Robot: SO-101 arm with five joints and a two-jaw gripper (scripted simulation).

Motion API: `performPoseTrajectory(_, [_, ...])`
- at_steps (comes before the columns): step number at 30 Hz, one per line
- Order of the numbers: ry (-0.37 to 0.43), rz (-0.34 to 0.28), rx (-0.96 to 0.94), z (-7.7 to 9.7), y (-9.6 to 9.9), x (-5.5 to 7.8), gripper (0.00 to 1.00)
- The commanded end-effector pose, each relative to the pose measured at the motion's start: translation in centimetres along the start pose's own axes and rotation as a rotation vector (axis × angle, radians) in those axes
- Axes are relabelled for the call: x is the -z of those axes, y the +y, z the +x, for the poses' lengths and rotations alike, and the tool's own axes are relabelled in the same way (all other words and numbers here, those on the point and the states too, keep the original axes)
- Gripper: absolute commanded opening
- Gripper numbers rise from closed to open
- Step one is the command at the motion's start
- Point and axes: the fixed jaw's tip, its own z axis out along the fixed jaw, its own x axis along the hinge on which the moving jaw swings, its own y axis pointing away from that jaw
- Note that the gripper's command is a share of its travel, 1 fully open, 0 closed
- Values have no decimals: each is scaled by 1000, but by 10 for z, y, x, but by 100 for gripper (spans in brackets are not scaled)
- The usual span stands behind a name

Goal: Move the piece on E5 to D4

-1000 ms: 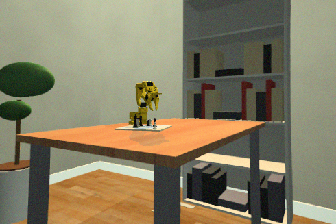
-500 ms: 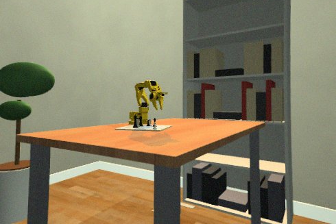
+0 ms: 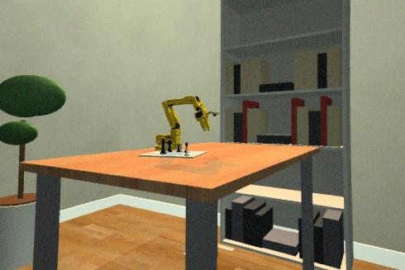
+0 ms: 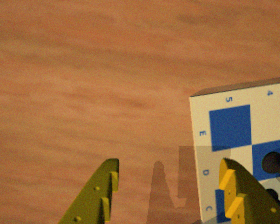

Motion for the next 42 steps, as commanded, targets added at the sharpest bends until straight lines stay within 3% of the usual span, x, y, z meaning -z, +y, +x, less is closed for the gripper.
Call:
performPoseTrajectory(1, [41,-80,179,3,41,3,29])
performPoseTrajectory(7, [86,-173,428,20,90,14,34])
performPoseTrajectory(12, [111,-224,580,36,116,23,38])
performPoseTrajectory(22, [127,-256,684,49,131,30,40])
performPoseTrajectory(42, [128,-257,690,49,132,30,40])
